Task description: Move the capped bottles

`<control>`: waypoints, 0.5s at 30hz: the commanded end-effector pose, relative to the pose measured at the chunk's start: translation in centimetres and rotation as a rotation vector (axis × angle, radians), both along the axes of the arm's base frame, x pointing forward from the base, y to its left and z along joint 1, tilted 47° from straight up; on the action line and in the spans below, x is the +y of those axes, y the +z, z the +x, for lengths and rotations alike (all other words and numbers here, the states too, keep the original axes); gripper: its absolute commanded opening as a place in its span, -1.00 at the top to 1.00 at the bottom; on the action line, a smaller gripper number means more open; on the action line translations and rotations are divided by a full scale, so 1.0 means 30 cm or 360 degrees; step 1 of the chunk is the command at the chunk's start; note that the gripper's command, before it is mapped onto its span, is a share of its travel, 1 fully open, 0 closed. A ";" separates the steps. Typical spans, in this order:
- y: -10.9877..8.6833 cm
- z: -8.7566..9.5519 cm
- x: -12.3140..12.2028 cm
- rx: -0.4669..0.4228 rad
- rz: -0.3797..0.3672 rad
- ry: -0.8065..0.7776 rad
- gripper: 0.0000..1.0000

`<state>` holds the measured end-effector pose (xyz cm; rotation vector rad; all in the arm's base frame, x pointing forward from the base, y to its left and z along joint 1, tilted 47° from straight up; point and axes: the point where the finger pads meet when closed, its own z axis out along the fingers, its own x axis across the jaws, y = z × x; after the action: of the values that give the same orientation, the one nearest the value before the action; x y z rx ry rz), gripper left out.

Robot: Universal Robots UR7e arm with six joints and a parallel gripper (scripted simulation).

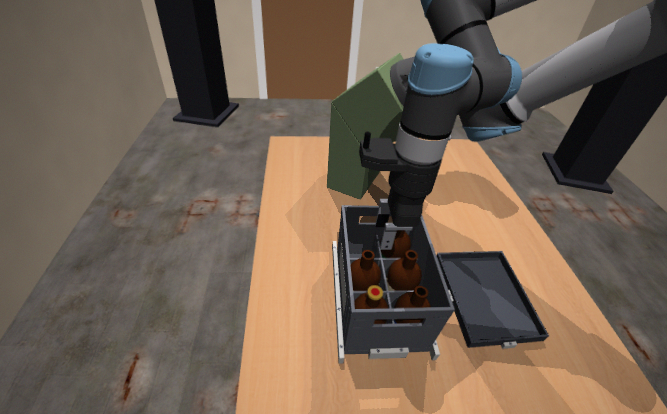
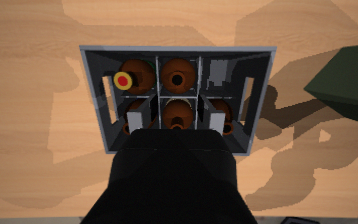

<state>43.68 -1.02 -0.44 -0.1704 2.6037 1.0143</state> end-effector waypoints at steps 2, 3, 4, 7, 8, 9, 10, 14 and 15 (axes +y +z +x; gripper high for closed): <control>0.001 0.001 -0.001 -0.0001 -0.0001 -0.0001 -1.00; 0.001 0.001 -0.001 -0.0001 -0.0001 -0.0001 -1.00; 0.001 0.001 -0.001 -0.0001 -0.0001 -0.0001 -1.00; 0.001 0.001 -0.001 -0.0001 -0.0001 -0.0001 -1.00; 0.001 0.001 -0.001 -0.0001 -0.0001 -0.0001 -1.00; 0.001 0.001 -0.001 -0.0001 -0.0001 -0.0001 -1.00; 0.001 0.001 -0.001 -0.0001 -0.0001 -0.0001 -1.00; 0.001 0.001 -0.001 -0.0001 -0.0001 -0.0001 -1.00; 0.008 -0.001 0.007 -0.0001 -0.0001 -0.0001 -1.00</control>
<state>43.68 -1.02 -0.44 -0.1703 2.6037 1.0143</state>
